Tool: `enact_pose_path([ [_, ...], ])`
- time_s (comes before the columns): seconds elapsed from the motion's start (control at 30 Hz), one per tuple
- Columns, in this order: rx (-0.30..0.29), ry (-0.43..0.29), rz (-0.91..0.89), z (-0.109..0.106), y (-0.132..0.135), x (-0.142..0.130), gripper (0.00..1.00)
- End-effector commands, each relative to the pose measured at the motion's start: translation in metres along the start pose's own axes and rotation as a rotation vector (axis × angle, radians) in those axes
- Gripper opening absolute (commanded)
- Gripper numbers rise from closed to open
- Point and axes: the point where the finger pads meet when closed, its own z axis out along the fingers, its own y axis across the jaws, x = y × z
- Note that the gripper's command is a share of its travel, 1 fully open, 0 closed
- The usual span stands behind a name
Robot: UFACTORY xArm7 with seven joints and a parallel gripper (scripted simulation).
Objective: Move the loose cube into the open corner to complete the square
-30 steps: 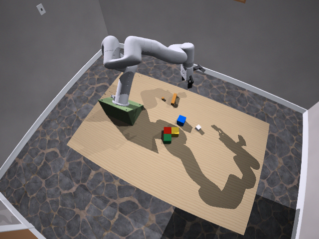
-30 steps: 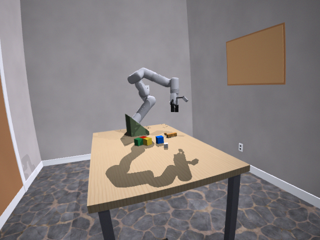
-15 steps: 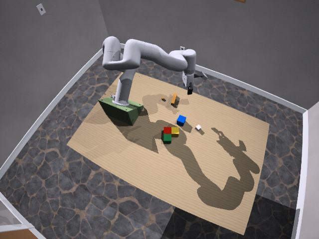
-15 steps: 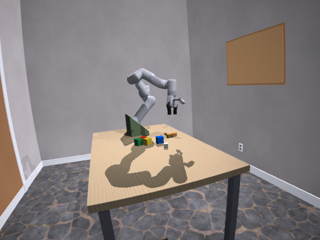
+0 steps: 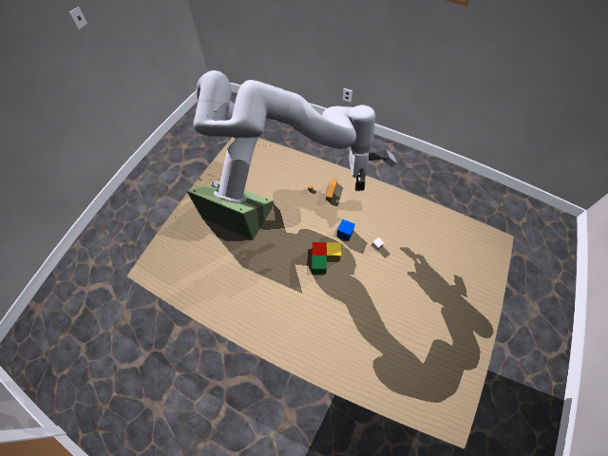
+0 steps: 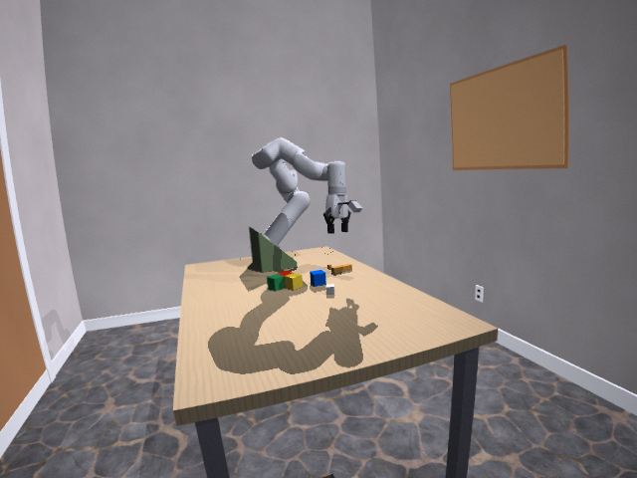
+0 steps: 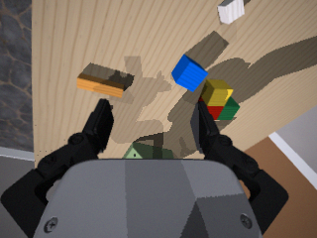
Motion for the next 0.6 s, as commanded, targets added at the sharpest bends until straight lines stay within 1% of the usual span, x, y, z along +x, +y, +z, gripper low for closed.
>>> enact_pose_path([
  [0.0, 0.000, 0.004, 0.007, 0.000, 0.002, 0.002, 1.00],
  [0.07, 0.000, 0.004, 0.007, 0.000, 0.002, 0.002, 1.00],
  [0.13, 0.034, -0.015, 0.189, 0.030, 0.041, -0.010, 1.00],
  [0.57, 0.034, -0.015, 0.189, 0.030, 0.041, -0.010, 1.00],
])
